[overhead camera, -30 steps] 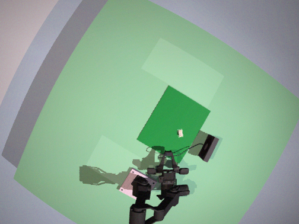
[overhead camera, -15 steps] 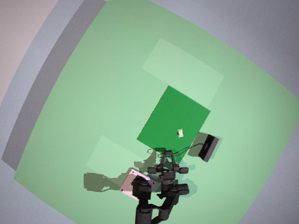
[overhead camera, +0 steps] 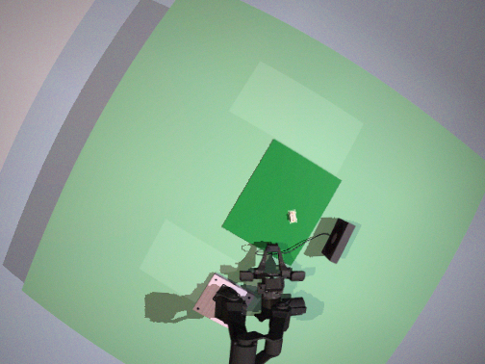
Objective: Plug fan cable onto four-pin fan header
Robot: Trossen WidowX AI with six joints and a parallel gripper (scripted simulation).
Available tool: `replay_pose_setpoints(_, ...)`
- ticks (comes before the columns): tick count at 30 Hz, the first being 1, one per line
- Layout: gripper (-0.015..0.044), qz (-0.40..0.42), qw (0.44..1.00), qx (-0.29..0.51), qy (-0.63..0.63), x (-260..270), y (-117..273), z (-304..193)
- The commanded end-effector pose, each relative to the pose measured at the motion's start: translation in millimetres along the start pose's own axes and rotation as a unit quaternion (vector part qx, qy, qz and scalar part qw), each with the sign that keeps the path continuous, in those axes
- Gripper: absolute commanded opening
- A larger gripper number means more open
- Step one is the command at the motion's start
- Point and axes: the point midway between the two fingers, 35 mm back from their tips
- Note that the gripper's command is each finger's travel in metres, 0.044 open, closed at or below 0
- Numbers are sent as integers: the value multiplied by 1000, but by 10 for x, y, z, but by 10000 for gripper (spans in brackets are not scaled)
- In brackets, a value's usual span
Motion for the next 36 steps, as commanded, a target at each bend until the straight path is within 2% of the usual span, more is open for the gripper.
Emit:
replay_pose_setpoints(1, 0, 1, 1000, 0, -1, 14, -8, -39)
replay_pose_setpoints(36, 0, 0, 1000, 0, -1, 30, -49, -248)
Point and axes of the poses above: the point midway between the two fingers, 35 mm back from their tips, its own y axis back along the fingers, its own x axis across the jaws, z = x × y, and after that the axes turned 6 degrees about y, right-handed
